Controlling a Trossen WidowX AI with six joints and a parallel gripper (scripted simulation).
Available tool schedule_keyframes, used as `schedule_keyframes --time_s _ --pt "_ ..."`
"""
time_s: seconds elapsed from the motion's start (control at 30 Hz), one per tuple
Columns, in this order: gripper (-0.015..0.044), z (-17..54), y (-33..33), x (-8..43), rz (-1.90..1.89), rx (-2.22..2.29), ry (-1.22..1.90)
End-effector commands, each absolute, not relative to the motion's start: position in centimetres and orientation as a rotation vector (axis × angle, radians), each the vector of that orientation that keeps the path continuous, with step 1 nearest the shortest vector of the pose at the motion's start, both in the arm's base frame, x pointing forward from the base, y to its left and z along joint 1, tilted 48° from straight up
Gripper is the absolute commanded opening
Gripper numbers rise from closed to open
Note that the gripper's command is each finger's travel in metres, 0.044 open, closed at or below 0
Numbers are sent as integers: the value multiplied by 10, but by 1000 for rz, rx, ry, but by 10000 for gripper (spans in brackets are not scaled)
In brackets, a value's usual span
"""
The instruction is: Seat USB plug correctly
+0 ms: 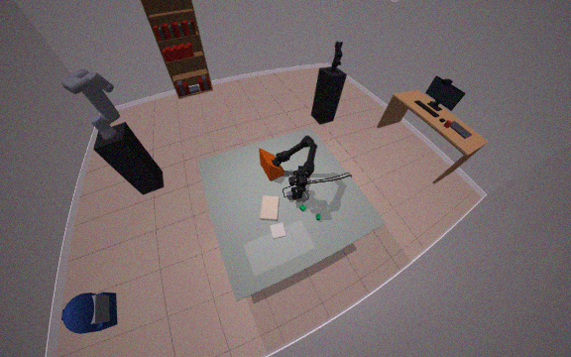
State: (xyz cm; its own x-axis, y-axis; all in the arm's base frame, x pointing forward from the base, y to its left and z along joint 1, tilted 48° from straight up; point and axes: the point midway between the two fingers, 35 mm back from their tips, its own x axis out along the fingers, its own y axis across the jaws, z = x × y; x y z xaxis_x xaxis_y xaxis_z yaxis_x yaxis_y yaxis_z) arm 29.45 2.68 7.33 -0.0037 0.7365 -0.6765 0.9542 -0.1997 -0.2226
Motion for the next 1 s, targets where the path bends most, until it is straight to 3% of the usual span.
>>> schedule_keyframes --time_s 0.0,0.97 --pt "0 76 25 296 -1009 1968 1756" --pt "0 75 25 295 -392 1576 1788"
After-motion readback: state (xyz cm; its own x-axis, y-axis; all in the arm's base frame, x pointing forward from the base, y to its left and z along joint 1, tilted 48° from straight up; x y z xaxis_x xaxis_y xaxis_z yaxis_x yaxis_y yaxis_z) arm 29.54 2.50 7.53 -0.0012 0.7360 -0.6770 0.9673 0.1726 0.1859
